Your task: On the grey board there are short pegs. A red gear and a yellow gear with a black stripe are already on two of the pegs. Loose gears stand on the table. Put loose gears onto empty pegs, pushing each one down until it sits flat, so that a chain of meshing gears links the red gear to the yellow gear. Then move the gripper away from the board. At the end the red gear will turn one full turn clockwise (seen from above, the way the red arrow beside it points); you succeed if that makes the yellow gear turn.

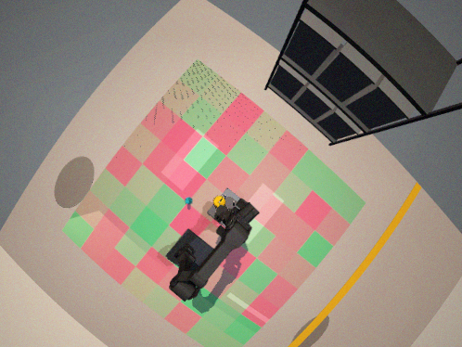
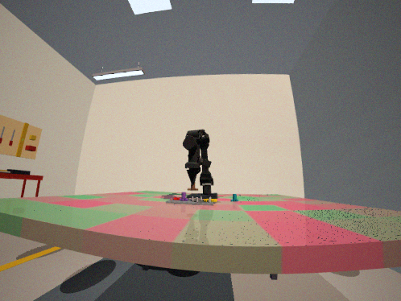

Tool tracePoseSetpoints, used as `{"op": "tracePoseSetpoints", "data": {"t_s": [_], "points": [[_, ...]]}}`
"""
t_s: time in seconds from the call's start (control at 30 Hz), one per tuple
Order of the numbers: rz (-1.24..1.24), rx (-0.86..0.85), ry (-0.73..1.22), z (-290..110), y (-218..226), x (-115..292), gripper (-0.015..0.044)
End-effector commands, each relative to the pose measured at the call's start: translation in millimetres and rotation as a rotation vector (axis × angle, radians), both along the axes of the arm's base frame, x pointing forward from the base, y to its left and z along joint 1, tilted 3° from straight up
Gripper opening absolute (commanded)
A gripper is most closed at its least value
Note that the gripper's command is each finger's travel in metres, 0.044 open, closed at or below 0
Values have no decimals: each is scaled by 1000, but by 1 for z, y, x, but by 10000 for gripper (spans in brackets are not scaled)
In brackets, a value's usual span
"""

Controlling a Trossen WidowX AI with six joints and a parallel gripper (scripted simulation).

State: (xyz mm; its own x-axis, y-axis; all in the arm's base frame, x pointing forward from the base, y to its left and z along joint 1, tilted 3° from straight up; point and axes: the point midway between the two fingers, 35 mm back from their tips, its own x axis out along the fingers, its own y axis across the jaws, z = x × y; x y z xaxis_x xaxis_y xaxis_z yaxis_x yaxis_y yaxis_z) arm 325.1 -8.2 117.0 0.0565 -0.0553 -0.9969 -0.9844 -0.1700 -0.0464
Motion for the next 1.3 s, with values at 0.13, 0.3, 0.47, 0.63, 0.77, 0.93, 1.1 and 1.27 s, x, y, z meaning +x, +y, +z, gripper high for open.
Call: {"op": "tracePoseSetpoints", "data": {"t_s": [0.13, 0.3, 0.47, 0.63, 0.77, 0.93, 1.1, 1.27], "points": [[167, -8, 8, -8, 0, 0, 0], [237, -12, 12, -16, -1, 1, 0], [239, -12, 12, -23, -1, 1, 0], [183, -9, 9, -29, -2, 2, 0], [104, -5, 5, -36, -1, 2, 0], [1, 1, -1, -44, -2, 2, 0], [-109, 7, -7, -42, -3, 2, 0], [-84, 6, -5, -43, -3, 3, 0]]}}
